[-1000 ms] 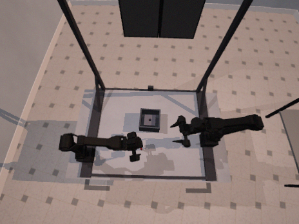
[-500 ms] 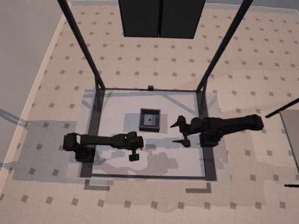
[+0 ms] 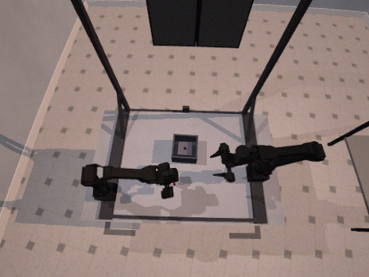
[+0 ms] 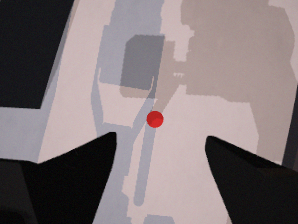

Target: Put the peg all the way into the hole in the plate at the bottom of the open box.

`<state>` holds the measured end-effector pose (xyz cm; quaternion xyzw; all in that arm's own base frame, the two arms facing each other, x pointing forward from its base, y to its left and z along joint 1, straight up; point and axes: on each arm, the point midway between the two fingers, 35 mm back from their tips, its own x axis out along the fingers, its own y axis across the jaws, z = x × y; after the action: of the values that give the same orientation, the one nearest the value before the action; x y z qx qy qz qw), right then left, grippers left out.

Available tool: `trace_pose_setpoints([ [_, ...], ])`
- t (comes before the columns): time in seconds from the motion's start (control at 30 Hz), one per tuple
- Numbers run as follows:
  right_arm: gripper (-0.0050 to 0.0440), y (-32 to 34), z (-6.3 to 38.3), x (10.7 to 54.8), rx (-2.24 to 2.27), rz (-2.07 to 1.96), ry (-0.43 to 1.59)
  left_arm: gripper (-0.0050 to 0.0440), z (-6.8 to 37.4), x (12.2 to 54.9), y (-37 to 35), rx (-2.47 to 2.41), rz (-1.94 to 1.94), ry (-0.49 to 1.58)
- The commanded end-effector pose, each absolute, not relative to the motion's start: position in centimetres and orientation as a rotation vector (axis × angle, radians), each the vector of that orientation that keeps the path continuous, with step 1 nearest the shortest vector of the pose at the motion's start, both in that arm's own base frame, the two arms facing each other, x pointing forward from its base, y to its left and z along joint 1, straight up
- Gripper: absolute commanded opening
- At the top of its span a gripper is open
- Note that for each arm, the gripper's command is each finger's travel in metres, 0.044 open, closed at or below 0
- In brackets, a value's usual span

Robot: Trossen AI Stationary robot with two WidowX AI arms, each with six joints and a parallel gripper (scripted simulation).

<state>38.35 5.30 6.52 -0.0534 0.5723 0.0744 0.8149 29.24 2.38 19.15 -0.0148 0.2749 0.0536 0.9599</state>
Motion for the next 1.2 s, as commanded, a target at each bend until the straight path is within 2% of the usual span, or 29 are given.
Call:
trace_pose_setpoints([
  [0.0,0.02,5.5,5.9,38.6,-0.14,0.204,1.215,0.044,19.7,29.3,2.4,-0.032,0.11,0.542],
  [0.07,0.017,5.5,6.2,39.0,-0.146,0.213,1.202,0.044,19.7,29.3,2.4,-0.032,0.11,0.542],
  [0.3,0.017,5.8,5.9,39.7,-0.144,0.213,1.191,0.044,19.7,29.3,2.4,-0.032,0.11,0.542],
  [0.57,0.017,6.0,3.0,39.9,-0.149,0.213,1.212,0.044,19.7,29.3,2.4,-0.032,0.11,0.542],
  [0.97,0.017,6.1,1.5,40.6,-0.148,0.212,1.207,0.044,19.7,29.3,2.4,-0.032,0.11,0.542],
  [1.03,0.013,6.1,1.6,40.7,-0.147,0.211,1.205,0.044,19.7,29.3,2.4,-0.032,0.11,0.542],
  [1.07,0.013,6.1,1.9,40.7,-0.147,0.211,1.197,0.044,19.7,29.3,2.4,-0.032,0.11,0.542],
  [1.1,0.011,6.1,2.0,40.8,-0.147,0.211,1.194,0.044,19.7,29.3,2.4,-0.032,0.11,0.542],
  [1.17,0.011,6.1,2.0,40.8,-0.147,0.211,1.194,0.044,19.7,29.3,2.4,-0.032,0.11,0.542],
])
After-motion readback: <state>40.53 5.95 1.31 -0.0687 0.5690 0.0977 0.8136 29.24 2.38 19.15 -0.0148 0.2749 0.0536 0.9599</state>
